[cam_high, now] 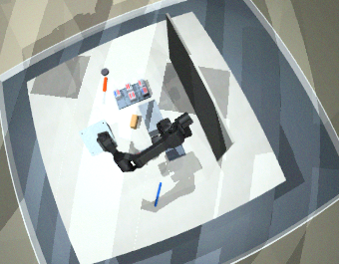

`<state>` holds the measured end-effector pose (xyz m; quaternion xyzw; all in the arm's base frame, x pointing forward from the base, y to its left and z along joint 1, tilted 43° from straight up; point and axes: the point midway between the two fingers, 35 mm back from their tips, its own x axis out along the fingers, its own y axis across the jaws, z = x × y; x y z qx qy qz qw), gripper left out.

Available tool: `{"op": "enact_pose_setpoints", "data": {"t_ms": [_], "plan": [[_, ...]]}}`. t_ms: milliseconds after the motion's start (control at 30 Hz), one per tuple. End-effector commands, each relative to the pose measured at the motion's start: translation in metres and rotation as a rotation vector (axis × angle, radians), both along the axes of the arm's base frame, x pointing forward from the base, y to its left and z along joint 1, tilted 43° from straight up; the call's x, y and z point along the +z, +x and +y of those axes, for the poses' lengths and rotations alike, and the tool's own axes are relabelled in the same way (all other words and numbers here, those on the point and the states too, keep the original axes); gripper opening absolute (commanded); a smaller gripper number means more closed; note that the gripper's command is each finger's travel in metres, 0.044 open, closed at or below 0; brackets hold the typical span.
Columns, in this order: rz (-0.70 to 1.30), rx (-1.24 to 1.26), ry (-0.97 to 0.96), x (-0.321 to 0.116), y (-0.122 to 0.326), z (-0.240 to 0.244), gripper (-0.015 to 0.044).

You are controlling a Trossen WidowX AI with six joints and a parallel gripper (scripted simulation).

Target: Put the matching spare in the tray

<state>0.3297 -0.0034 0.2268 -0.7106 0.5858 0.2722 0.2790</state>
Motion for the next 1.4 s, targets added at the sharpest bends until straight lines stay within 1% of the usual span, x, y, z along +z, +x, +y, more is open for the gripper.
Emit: {"op": "enact_pose_setpoints", "data": {"t_ms": [0,1367], "plan": [[-0.003,0.004,-0.004,0.001,0.001,-0.002,0.0],[0.002,-0.003,0.008,-0.024,0.011,-0.023,0.0]]}}
